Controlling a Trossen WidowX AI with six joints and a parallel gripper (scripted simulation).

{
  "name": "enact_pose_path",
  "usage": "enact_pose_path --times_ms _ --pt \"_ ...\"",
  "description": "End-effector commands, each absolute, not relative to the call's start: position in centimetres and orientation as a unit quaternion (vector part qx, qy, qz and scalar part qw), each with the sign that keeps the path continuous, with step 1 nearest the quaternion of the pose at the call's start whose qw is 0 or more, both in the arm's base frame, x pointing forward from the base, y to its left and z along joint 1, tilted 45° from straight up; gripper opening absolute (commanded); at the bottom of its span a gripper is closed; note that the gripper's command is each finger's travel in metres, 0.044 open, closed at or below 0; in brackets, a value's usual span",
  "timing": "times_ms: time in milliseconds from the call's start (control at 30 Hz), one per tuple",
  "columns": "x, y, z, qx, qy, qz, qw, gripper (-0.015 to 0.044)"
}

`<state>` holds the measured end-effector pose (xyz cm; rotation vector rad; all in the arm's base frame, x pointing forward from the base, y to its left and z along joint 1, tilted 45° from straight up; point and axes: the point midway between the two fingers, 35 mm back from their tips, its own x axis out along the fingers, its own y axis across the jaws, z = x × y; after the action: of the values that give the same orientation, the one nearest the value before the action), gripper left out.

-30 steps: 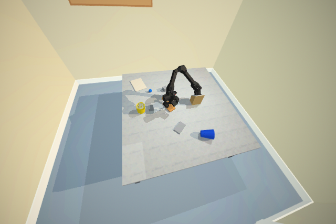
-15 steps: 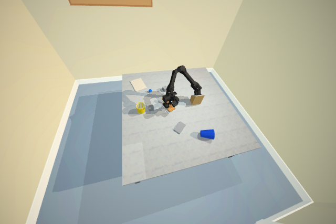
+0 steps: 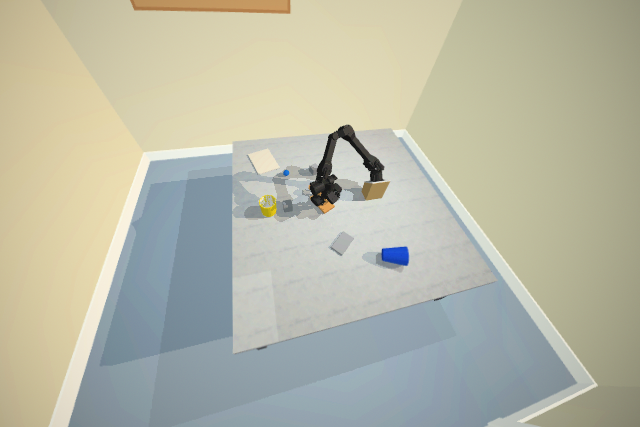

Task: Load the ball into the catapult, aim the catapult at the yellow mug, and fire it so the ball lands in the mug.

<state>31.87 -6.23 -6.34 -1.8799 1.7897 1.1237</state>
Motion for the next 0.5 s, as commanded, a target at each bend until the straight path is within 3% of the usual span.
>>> enact_pose_path --times_ms 0,233,467 --pt "32.43 -3.56 -3.78 -0.66 0.621 0.391 0.158 0.0006" --pt "32.42 -2.79 -2.95 -0.658 0.626 0.385 0.165 0.0" --pt "32.41 -2.82 -3.0 -0.635 0.666 0.31 0.239 0.0"
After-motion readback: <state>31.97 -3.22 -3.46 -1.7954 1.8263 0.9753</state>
